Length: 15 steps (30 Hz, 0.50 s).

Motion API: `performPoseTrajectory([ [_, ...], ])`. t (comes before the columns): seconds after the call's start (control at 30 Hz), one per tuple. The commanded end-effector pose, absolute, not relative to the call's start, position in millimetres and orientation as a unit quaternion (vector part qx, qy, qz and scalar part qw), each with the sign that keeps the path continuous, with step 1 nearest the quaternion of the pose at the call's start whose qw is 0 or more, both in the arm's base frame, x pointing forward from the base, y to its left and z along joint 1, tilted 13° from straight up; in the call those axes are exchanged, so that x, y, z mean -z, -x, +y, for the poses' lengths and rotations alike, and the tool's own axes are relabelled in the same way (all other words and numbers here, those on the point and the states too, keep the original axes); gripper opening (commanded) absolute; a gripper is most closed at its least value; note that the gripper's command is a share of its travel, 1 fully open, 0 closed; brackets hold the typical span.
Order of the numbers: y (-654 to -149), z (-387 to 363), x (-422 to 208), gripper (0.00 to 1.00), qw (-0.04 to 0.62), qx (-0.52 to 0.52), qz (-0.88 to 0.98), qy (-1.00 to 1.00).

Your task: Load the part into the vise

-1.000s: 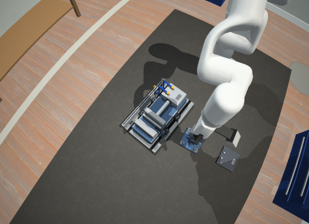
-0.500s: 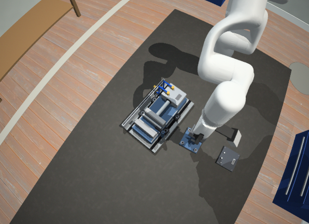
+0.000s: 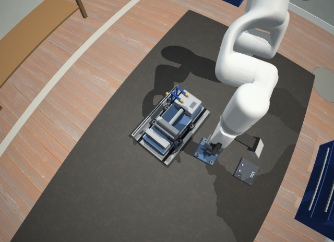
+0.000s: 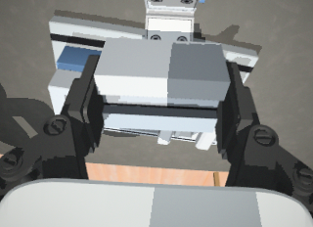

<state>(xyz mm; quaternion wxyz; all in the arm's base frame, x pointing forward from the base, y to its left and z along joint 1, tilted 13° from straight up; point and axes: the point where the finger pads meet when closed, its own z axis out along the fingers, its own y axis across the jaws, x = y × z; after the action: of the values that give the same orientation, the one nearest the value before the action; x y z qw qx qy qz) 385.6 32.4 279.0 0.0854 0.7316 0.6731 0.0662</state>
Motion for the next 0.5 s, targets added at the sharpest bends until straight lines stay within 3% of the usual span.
performPoseTrajectory([
  [0.0,-385,33,-288,0.0,0.087,-0.068,0.673,-0.732],
  [0.47,-381,33,-303,0.0,0.087,-0.068,0.673,-0.732],
])
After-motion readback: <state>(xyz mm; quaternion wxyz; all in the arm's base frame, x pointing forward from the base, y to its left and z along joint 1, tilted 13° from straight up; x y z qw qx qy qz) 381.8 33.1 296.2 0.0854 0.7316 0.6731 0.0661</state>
